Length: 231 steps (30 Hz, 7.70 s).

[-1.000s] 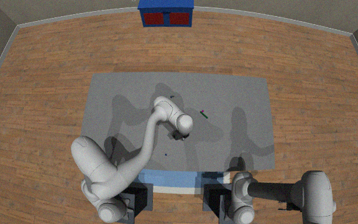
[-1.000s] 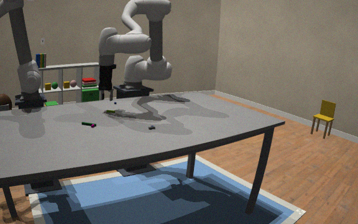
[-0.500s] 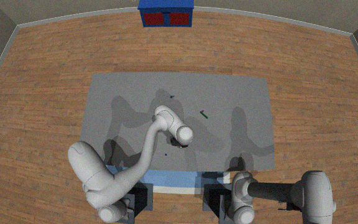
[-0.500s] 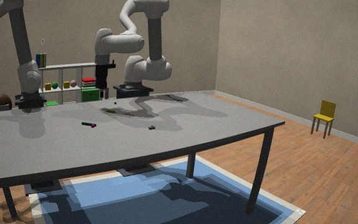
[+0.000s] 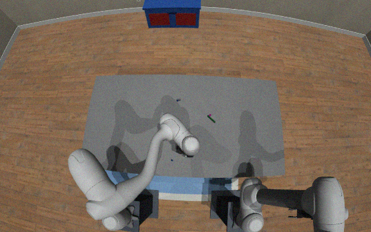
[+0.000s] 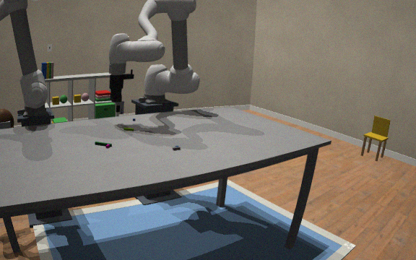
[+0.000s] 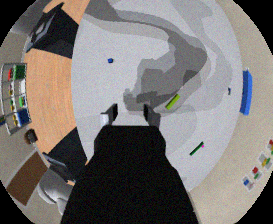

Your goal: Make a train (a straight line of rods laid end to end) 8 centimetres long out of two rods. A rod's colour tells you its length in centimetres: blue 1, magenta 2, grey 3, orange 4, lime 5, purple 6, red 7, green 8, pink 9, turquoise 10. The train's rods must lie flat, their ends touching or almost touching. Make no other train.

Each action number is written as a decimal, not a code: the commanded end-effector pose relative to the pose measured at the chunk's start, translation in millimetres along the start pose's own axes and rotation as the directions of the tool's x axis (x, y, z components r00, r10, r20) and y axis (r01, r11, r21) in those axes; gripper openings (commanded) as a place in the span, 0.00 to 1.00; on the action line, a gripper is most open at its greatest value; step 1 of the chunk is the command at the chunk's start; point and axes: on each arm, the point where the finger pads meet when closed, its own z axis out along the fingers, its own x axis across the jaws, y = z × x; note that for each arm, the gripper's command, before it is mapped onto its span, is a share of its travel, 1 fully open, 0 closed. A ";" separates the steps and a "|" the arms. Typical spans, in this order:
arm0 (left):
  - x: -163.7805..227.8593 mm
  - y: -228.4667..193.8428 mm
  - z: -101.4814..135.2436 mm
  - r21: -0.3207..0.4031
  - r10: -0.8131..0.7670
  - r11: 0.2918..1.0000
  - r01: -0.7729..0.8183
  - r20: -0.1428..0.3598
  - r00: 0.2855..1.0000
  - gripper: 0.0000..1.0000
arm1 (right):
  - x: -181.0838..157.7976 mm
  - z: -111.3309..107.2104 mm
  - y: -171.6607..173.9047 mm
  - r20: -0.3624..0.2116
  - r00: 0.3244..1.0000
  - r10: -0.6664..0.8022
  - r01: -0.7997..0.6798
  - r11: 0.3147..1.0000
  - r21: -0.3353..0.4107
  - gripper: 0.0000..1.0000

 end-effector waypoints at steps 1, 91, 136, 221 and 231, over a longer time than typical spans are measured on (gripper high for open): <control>0.3 0.2 -0.8 -0.001 0.001 1.000 -0.001 -0.001 1.000 1.00 | 0.1 -0.4 -0.1 0.000 1.000 0.000 0.000 1.000 -0.001 1.00; 19.3 2.7 -2.4 -0.001 0.062 0.998 -0.062 -0.001 0.998 1.00 | 0.1 -0.4 -0.1 0.000 1.000 0.000 0.000 1.000 -0.001 1.00; 358.6 -32.7 -13.3 0.001 0.932 0.362 -0.932 -0.001 0.362 1.00 | 0.1 -0.4 -0.1 0.000 1.000 0.000 0.000 1.000 -0.001 1.00; 455.1 -81.4 36.5 0.001 1.000 -0.024 -1.000 -0.001 -0.024 0.87 | 0.1 -0.4 -0.1 0.000 1.000 0.000 0.000 1.000 -0.001 1.00; 455.1 -81.4 42.6 0.001 1.000 -0.024 -1.000 -0.001 -0.024 0.87 | 0.1 -0.4 -0.1 0.000 1.000 0.000 0.000 1.000 -0.001 1.00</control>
